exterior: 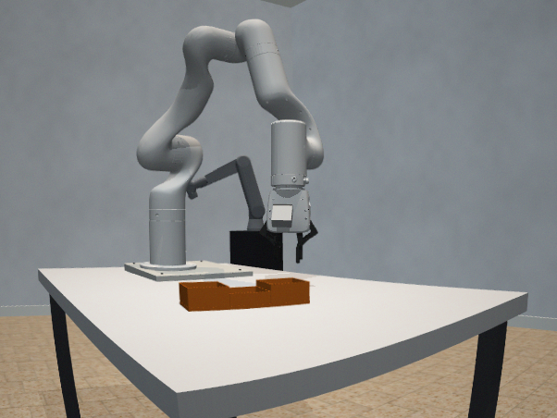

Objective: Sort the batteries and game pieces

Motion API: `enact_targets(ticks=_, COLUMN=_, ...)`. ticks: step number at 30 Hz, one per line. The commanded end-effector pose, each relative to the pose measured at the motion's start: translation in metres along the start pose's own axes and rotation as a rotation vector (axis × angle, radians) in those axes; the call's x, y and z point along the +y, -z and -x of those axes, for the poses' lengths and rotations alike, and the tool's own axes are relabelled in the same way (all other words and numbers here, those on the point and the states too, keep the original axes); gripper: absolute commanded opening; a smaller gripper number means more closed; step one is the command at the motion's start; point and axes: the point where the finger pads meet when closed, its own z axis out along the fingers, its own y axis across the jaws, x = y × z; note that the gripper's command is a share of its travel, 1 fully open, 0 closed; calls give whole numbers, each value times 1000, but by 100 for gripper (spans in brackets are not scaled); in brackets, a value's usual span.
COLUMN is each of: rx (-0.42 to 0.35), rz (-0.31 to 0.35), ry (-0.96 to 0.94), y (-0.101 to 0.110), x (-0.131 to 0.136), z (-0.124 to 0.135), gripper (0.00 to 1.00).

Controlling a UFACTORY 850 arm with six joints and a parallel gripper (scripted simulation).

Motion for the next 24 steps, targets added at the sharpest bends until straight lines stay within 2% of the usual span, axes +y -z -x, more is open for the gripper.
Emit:
enact_targets(ticks=1, rx=-4, rz=-9, ry=157, y=2, x=-9, z=19, gripper=41)
enact_targets(ticks=3, rx=-1, rz=-8, ry=206, y=2, x=-15, z=34, gripper=41)
enact_targets(ticks=13, rx=-7, rz=-19, ry=586, y=2, x=-16, z=36, gripper=41)
enact_targets(ticks=24, rx=-7, rz=-19, ry=587, y=2, x=-15, z=35, gripper=41)
